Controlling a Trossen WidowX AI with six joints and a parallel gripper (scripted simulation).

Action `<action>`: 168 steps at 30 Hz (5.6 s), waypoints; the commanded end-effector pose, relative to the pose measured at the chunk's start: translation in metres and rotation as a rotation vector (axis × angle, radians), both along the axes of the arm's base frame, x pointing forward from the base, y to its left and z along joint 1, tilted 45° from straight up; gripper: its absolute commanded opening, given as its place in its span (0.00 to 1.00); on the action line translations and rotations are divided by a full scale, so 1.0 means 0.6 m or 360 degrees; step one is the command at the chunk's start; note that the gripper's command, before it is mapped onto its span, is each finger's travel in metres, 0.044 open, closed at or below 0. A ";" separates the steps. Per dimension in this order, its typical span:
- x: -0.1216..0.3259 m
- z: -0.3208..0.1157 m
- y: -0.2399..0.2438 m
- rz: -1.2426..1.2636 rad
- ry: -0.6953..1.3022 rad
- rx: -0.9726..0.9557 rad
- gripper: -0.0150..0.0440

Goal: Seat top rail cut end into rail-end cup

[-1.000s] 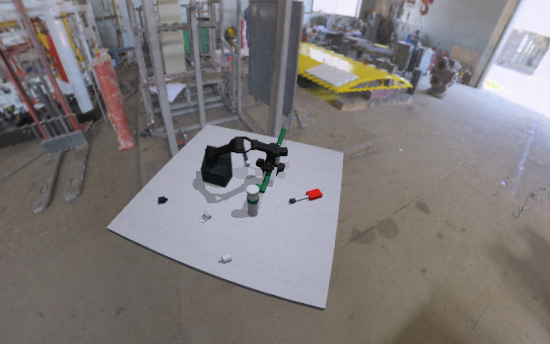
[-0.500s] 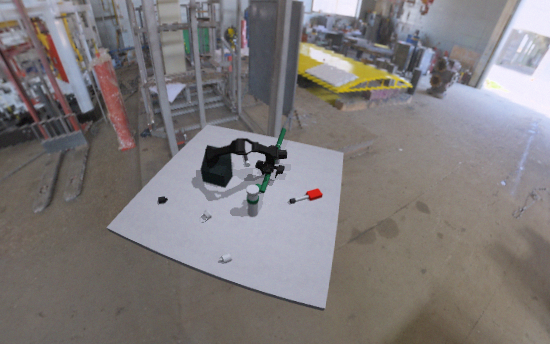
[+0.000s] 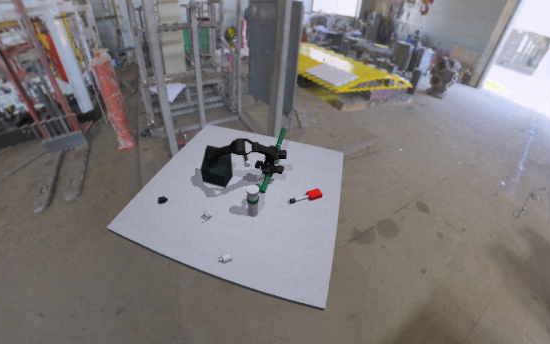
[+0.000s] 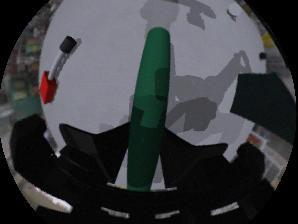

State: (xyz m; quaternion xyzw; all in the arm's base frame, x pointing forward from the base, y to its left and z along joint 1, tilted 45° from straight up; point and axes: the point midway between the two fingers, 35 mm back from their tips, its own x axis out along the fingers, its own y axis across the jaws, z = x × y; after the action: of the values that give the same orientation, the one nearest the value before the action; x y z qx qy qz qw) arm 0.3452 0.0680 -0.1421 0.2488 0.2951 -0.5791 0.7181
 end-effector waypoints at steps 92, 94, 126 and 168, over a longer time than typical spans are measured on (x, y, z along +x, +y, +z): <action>-0.005 0.167 -0.004 -0.0033 -0.0061 -0.0474 0.25; -0.005 0.167 -0.004 -0.0033 -0.0061 -0.0474 0.25; -0.006 0.159 -0.001 -0.0040 -0.0056 -0.0458 0.25; -0.006 0.163 0.001 -0.0040 -0.0056 -0.0469 0.25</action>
State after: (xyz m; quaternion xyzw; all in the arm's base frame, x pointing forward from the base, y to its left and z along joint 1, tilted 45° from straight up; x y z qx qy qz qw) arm 0.3409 0.0684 -0.0483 0.1586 0.1949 -0.6213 0.7422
